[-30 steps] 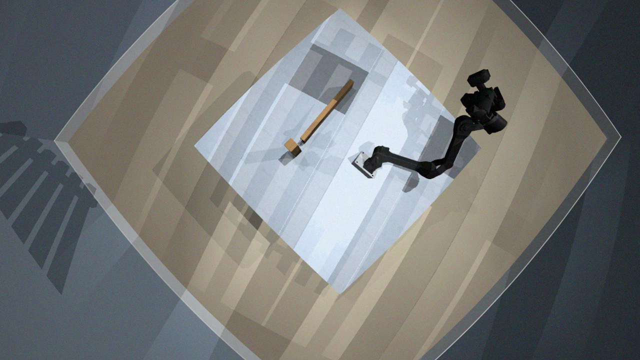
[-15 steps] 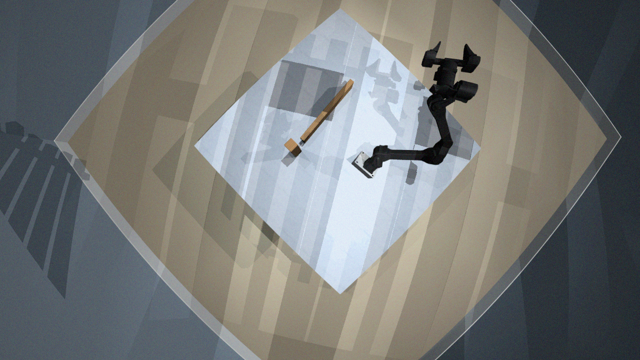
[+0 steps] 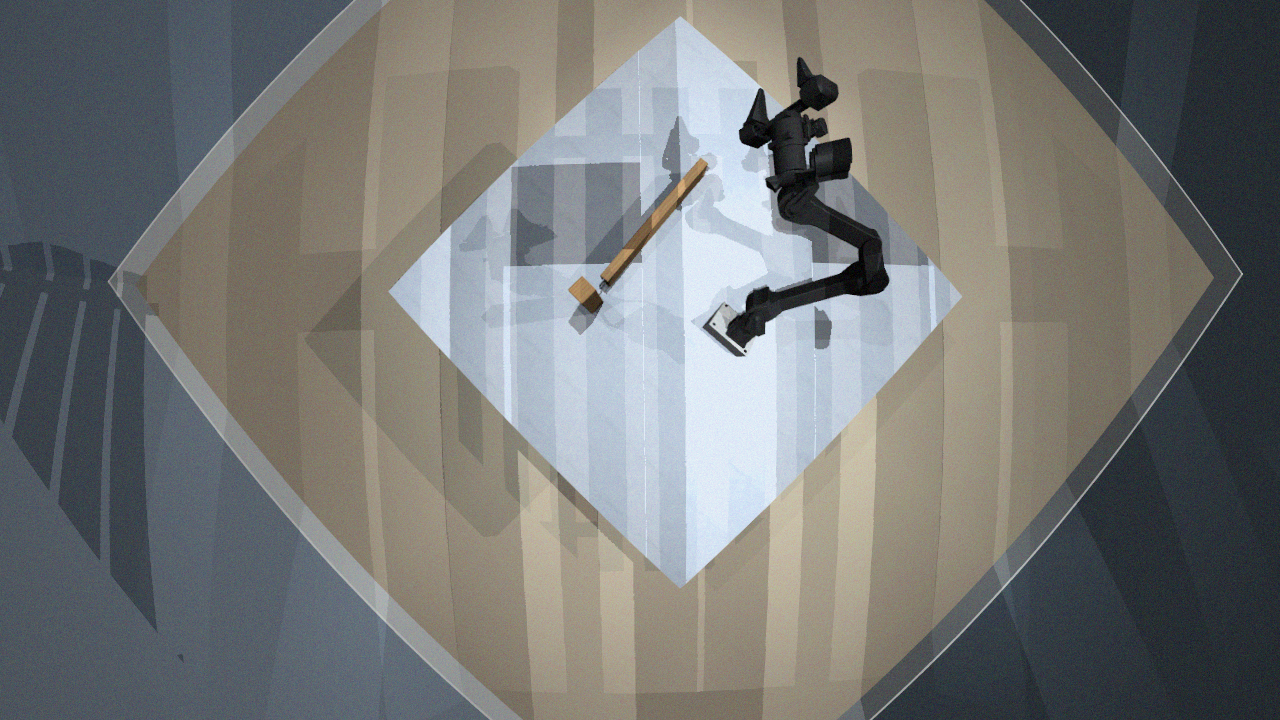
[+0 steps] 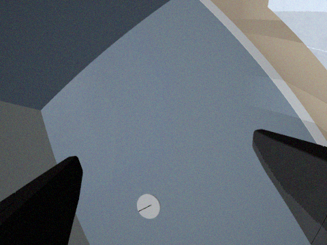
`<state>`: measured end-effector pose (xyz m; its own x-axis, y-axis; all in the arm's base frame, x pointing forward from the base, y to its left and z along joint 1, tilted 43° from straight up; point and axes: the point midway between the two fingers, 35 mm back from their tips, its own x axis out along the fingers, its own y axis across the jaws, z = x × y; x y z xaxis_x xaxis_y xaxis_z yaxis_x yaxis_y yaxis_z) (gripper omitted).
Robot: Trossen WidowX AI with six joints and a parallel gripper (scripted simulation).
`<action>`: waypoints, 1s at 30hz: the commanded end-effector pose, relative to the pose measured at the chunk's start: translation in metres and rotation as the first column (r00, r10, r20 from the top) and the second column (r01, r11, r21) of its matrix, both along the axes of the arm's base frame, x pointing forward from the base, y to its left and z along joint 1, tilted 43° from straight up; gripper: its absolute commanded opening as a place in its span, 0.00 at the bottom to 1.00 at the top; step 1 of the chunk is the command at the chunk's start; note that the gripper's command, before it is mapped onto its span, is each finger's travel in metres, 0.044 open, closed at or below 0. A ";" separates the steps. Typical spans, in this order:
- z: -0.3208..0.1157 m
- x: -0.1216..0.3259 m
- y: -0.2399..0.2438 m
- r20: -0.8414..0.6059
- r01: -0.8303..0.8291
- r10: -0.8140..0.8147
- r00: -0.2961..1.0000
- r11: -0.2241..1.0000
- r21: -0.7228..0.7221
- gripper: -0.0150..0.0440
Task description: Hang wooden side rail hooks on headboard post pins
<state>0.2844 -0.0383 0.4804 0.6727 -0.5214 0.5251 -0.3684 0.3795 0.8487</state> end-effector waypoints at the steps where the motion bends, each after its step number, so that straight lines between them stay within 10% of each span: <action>1: -0.035 0.031 0.016 -0.136 0.004 -0.021 0.991 0.993 -0.121 1.00; 16: -0.226 0.107 0.088 -0.576 -0.245 -0.257 0.776 0.720 -0.650 1.00; 30: -0.416 0.066 0.131 -0.595 -0.678 -0.544 0.592 0.063 -0.732 1.00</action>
